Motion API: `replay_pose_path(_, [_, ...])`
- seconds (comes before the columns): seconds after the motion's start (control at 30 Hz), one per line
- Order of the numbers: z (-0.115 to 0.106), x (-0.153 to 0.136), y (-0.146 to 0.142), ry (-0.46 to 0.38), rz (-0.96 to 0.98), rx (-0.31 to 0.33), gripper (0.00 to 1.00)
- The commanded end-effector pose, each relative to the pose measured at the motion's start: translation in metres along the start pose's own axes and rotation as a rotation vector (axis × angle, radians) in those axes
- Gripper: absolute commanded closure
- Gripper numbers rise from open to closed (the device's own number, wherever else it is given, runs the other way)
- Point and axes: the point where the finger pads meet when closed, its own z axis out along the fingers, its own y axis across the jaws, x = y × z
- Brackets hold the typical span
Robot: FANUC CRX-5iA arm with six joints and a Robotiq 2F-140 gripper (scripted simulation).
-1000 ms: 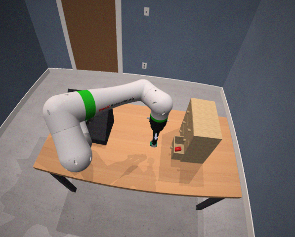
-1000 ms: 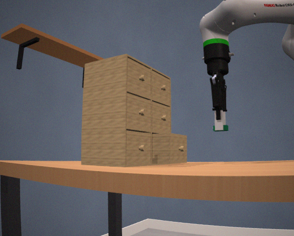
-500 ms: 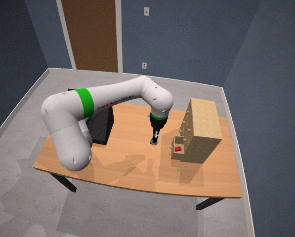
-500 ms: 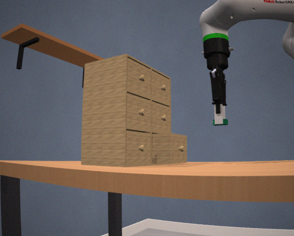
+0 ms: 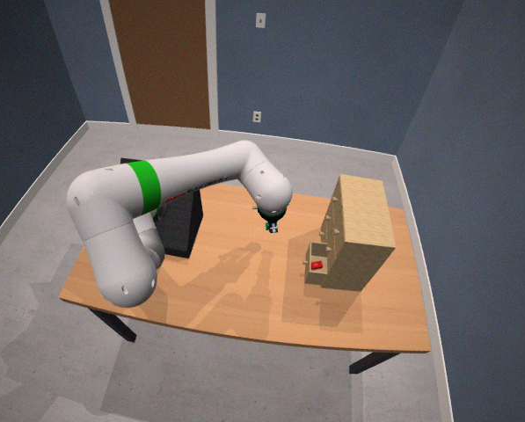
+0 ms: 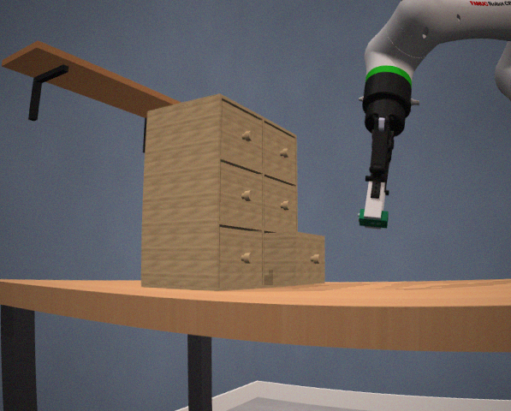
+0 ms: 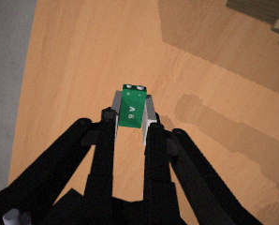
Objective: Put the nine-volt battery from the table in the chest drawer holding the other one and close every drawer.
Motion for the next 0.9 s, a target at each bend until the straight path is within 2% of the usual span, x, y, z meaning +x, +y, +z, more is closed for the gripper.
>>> replay_pose_path(0.0, [0.016, 0.006, -0.048, 0.088, -0.078, 0.150, 0.86])
replay_pose_path(0.03, [0.020, 0.009, -0.070, 0.141, -0.109, 0.215, 0.86])
replay_pose_path(0.07, [0.020, 0.009, -0.070, 0.141, -0.109, 0.215, 0.86])
replay_pose_path(0.1, [0.022, 0.014, -0.090, 0.203, -0.136, 0.276, 0.86])
replay_pose_path(0.13, [0.022, 0.014, -0.090, 0.203, -0.136, 0.276, 0.86])
replay_pose_path(0.17, [0.022, 0.021, -0.108, 0.273, -0.158, 0.328, 0.86])
replay_pose_path(0.2, [0.022, 0.021, -0.108, 0.273, -0.158, 0.328, 0.86])
replay_pose_path(0.23, [0.020, 0.028, -0.122, 0.351, -0.175, 0.371, 0.86])
replay_pose_path(0.27, [0.020, 0.028, -0.122, 0.351, -0.175, 0.371, 0.86])
replay_pose_path(0.33, [0.010, 0.043, -0.138, 0.500, -0.188, 0.410, 0.86])
replay_pose_path(0.4, [-0.002, 0.058, -0.134, 0.594, -0.180, 0.392, 0.86])
replay_pose_path(0.47, [-0.002, 0.058, -0.134, 0.594, -0.180, 0.392, 0.86])
replay_pose_path(0.5, [-0.009, 0.064, -0.125, 0.728, -0.175, 0.380, 0.86])
replay_pose_path(0.53, [-0.015, 0.067, -0.112, 0.760, -0.166, 0.351, 0.86])
replay_pose_path(0.57, [-0.015, 0.067, -0.112, 0.792, -0.165, 0.348, 0.86])
replay_pose_path(0.6, [-0.021, 0.069, -0.095, 0.817, -0.155, 0.317, 0.86])
replay_pose_path(0.63, [-0.021, 0.069, -0.095, 0.846, -0.153, 0.309, 0.86])
replay_pose_path(0.67, [-0.027, 0.068, -0.075, 0.864, -0.145, 0.278, 0.86])
replay_pose_path(0.77, [-0.027, 0.068, -0.075, 0.931, -0.140, 0.247, 0.86])
replay_pose_path(0.8, [-0.032, 0.064, -0.054, 0.939, -0.135, 0.216, 0.86])
replay_pose_path(0.87, [-0.032, 0.064, -0.054, 0.983, -0.130, 0.184, 0.86])
